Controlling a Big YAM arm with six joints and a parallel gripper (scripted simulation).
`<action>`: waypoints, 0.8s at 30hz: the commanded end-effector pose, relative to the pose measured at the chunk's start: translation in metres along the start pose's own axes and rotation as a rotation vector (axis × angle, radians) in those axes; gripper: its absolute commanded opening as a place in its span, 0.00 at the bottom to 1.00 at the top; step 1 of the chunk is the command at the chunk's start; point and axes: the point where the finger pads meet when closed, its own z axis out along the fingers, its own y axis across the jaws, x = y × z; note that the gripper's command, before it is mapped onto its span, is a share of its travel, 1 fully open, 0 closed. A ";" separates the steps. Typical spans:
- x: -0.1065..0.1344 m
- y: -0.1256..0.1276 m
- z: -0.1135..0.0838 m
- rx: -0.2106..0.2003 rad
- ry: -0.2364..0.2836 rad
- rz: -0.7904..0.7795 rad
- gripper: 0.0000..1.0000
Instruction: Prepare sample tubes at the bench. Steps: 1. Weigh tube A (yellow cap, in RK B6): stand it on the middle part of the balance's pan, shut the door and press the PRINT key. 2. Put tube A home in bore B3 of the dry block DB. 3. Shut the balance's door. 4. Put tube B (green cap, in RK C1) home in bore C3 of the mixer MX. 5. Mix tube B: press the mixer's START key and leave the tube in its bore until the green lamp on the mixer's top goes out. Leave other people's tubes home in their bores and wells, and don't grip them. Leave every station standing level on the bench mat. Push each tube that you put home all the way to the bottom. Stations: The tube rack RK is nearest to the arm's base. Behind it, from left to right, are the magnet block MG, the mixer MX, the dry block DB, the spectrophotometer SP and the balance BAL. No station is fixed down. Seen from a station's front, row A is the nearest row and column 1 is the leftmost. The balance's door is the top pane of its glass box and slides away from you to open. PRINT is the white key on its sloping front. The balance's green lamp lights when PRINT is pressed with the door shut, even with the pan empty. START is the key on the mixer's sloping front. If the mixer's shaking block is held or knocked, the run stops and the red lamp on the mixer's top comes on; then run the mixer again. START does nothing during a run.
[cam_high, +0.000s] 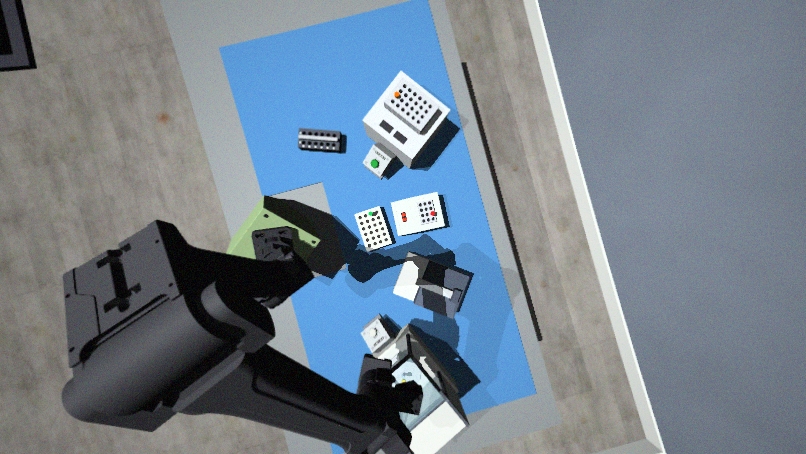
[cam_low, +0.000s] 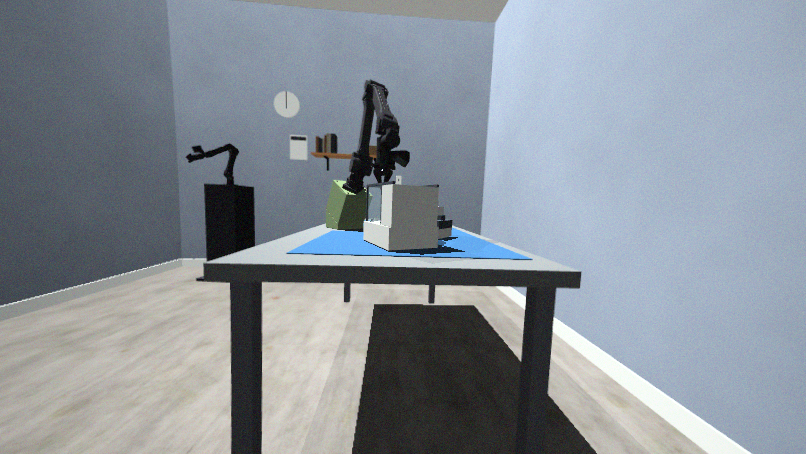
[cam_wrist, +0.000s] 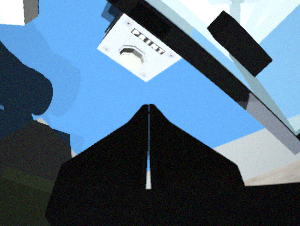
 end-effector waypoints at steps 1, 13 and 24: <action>0.002 0.006 0.017 0.008 -0.008 0.130 0.00; 0.020 0.020 0.047 0.005 -0.007 0.517 0.00; 0.007 0.012 0.036 0.020 -0.051 0.622 0.00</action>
